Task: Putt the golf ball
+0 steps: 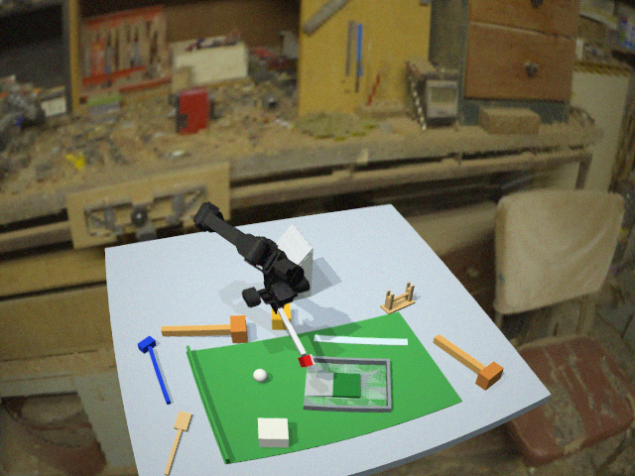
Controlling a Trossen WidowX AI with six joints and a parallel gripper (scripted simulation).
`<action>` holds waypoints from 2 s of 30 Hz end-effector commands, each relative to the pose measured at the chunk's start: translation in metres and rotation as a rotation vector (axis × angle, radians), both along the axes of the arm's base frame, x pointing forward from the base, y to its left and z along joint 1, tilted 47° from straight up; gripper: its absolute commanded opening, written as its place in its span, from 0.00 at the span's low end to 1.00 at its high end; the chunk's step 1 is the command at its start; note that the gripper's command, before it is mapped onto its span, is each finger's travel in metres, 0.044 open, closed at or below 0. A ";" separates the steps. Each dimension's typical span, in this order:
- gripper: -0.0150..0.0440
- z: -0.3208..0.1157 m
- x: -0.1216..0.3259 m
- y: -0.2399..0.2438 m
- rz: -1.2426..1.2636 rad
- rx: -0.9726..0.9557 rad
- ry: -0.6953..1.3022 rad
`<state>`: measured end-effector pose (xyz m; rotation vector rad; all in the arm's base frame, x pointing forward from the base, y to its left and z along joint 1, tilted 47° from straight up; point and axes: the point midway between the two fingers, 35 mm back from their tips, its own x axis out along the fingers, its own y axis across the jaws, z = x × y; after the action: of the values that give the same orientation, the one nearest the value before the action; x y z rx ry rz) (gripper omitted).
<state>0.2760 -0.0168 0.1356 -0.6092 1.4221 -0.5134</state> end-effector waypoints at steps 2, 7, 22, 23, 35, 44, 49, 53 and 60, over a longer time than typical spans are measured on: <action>0.25 0.021 -0.017 -0.024 -0.134 -0.021 -0.116; 0.25 0.039 -0.034 -0.045 -0.258 -0.041 -0.222; 0.25 0.046 -0.051 -0.069 -0.368 -0.060 -0.317; 0.25 0.043 -0.051 -0.071 -0.368 -0.060 -0.318; 0.25 0.024 -0.050 -0.093 -0.368 -0.062 -0.319; 0.25 0.015 -0.049 -0.103 -0.368 -0.062 -0.319; 0.25 0.009 -0.048 -0.109 -0.368 -0.063 -0.320; 0.25 0.006 -0.048 -0.113 -0.368 -0.064 -0.320; 0.25 0.009 -0.049 -0.111 -0.372 -0.066 -0.320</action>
<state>0.2273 -0.1278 0.1437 -0.2963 1.2183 -0.9115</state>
